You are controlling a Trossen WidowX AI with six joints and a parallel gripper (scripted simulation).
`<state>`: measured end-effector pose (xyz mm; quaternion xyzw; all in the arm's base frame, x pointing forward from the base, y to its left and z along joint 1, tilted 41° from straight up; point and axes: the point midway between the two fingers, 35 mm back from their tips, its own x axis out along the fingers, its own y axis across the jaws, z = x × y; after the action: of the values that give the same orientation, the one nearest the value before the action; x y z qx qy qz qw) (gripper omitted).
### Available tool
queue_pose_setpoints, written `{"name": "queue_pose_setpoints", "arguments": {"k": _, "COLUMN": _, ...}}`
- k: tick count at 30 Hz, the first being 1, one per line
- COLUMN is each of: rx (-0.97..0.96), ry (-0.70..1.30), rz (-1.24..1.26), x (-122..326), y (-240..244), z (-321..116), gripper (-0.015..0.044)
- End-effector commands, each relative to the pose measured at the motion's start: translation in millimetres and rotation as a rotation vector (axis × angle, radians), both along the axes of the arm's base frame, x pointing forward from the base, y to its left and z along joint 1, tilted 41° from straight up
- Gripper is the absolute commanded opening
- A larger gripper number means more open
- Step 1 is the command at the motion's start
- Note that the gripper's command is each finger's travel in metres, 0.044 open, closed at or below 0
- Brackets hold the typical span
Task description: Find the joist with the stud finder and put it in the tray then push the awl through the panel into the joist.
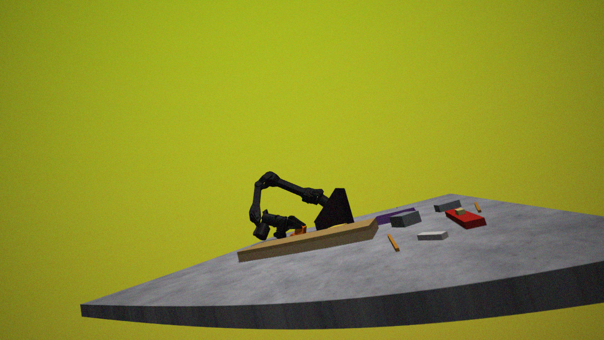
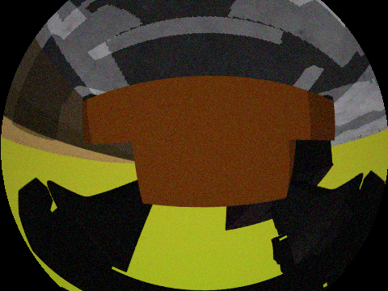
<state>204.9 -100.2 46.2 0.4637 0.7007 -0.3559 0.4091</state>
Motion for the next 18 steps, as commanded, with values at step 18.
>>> {"name": "queue_pose_setpoints", "arguments": {"k": 18, "rx": 0.0, "ry": 0.0, "rz": 0.0, "x": 1.9, "y": -2.6, "z": 6.0, "gripper": 0.044}}
